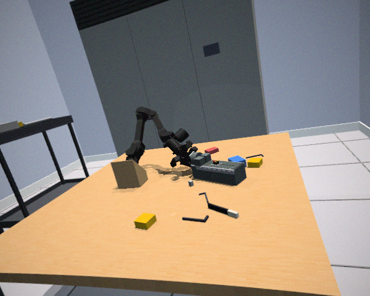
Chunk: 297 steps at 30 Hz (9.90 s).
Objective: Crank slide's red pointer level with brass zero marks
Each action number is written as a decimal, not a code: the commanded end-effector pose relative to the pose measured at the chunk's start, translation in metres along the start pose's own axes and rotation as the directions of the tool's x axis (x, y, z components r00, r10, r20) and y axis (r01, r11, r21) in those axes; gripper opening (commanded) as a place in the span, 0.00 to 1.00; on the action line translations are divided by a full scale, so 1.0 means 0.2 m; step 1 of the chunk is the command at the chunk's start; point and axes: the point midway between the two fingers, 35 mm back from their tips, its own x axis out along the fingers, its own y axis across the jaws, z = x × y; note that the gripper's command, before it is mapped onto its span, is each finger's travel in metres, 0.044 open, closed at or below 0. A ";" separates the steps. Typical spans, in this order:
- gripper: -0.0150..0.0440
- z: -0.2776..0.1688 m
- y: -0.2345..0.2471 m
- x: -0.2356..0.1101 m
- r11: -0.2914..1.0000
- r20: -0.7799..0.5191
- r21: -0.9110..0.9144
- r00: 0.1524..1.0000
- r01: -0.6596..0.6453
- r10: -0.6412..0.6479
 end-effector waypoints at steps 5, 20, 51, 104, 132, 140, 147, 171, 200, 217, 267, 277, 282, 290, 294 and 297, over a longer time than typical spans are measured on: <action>0.25 -0.01 -0.04 0.01 1.000 -0.005 0.006 1.000 0.026 -0.026; 0.25 -0.01 -0.05 0.01 1.000 -0.005 0.006 1.000 0.026 -0.026; 0.25 -0.01 -0.06 0.01 1.000 -0.005 0.006 1.000 0.026 -0.026; 0.25 -0.01 -0.07 0.01 1.000 -0.005 0.006 1.000 0.026 -0.026; 0.25 -0.01 -0.08 0.01 1.000 -0.005 0.006 1.000 0.026 -0.026; 0.25 -0.01 -0.08 0.01 1.000 -0.005 0.006 1.000 0.026 -0.026; 0.25 -0.01 -0.08 0.01 1.000 -0.005 0.006 1.000 0.026 -0.026; 0.25 -0.01 -0.09 0.01 1.000 -0.005 0.006 1.000 0.026 -0.026; 0.25 -0.01 -0.09 0.01 1.000 -0.005 0.006 1.000 0.026 -0.026; 0.25 -0.01 -0.10 0.01 1.000 -0.005 0.005 1.000 0.026 -0.026; 0.25 0.07 -0.19 -0.07 1.000 -0.004 0.004 1.000 0.028 -0.028; 0.25 0.13 -0.19 -0.13 1.000 -0.004 0.004 1.000 0.028 -0.028; 0.25 0.16 -0.18 -0.16 1.000 -0.004 0.004 1.000 0.028 -0.028; 0.25 0.19 -0.14 -0.19 1.000 -0.004 0.004 1.000 0.028 -0.028; 0.25 0.20 -0.12 -0.20 1.000 -0.004 0.004 1.000 0.028 -0.028; 0.25 0.20 -0.11 -0.20 1.000 -0.004 0.004 1.000 0.028 -0.028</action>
